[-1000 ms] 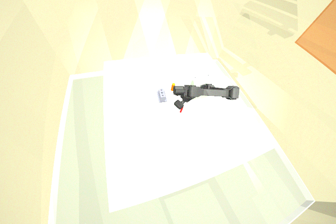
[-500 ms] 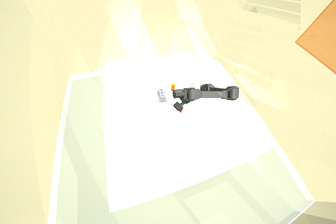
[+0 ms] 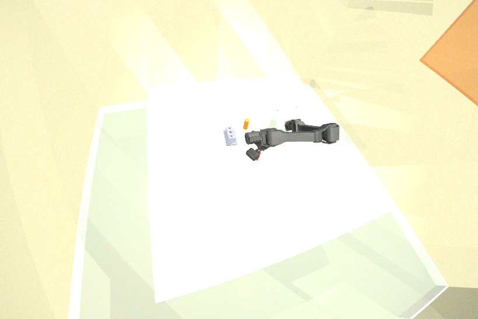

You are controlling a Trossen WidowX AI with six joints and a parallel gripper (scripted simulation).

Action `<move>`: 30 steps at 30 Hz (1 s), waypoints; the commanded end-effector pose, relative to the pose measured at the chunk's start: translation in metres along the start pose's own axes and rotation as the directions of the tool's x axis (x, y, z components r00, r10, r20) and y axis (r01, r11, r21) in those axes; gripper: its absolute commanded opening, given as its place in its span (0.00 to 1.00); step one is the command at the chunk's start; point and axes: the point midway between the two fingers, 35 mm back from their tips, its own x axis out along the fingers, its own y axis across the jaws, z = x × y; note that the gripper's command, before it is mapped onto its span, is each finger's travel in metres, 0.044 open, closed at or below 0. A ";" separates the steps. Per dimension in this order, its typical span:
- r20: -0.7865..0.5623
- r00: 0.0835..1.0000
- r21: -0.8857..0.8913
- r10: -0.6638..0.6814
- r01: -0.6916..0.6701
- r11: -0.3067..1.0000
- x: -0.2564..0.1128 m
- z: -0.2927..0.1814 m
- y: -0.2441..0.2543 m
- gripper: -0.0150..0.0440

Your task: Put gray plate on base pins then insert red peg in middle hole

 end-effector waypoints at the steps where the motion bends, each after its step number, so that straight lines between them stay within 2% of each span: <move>1: -0.010 1.000 0.012 -0.006 0.006 1.000 0.008 -0.001 -0.004 1.00; 10: -0.013 1.000 0.012 -0.005 0.005 1.000 0.020 -0.003 -0.005 1.00; 26: -0.013 1.000 0.012 -0.005 0.005 1.000 0.020 -0.003 -0.005 0.29; 30: -0.013 1.000 0.012 -0.005 0.005 1.000 0.020 -0.003 -0.005 0.25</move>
